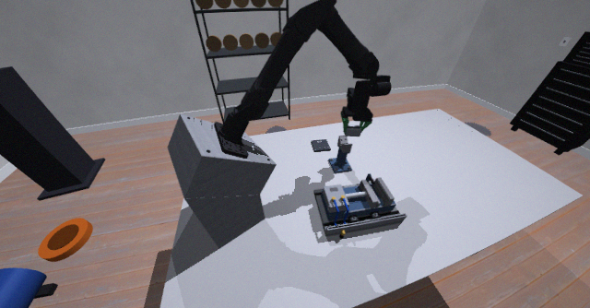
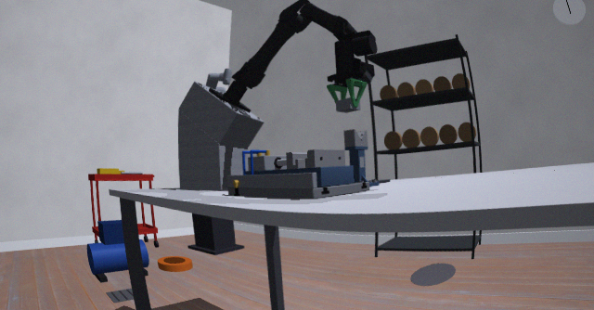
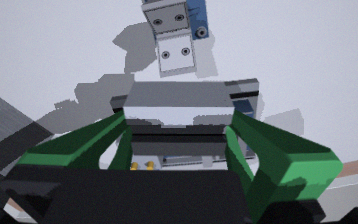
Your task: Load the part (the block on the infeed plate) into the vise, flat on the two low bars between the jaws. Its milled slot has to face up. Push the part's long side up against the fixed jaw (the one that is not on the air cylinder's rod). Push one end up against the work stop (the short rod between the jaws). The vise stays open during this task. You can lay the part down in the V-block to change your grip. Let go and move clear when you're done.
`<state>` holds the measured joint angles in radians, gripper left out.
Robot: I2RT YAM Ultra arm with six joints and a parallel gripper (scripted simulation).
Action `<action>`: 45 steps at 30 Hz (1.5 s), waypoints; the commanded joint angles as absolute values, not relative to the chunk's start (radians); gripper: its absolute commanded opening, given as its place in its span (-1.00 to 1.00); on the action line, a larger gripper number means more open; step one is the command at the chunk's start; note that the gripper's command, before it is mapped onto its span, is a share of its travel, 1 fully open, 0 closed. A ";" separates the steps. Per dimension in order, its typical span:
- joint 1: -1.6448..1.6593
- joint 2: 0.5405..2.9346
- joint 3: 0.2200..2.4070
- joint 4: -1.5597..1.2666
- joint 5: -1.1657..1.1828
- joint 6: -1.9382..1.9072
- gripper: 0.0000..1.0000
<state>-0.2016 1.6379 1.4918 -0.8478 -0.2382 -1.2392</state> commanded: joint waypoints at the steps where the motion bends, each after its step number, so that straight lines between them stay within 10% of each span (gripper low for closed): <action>1: -0.234 1.641 1.544 -0.870 -0.266 -1.184 -1.00; 45: -0.698 1.975 1.837 -0.990 -0.503 -0.450 -1.00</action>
<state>-0.6575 1.9701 1.7901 -0.9688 -0.4767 -0.5167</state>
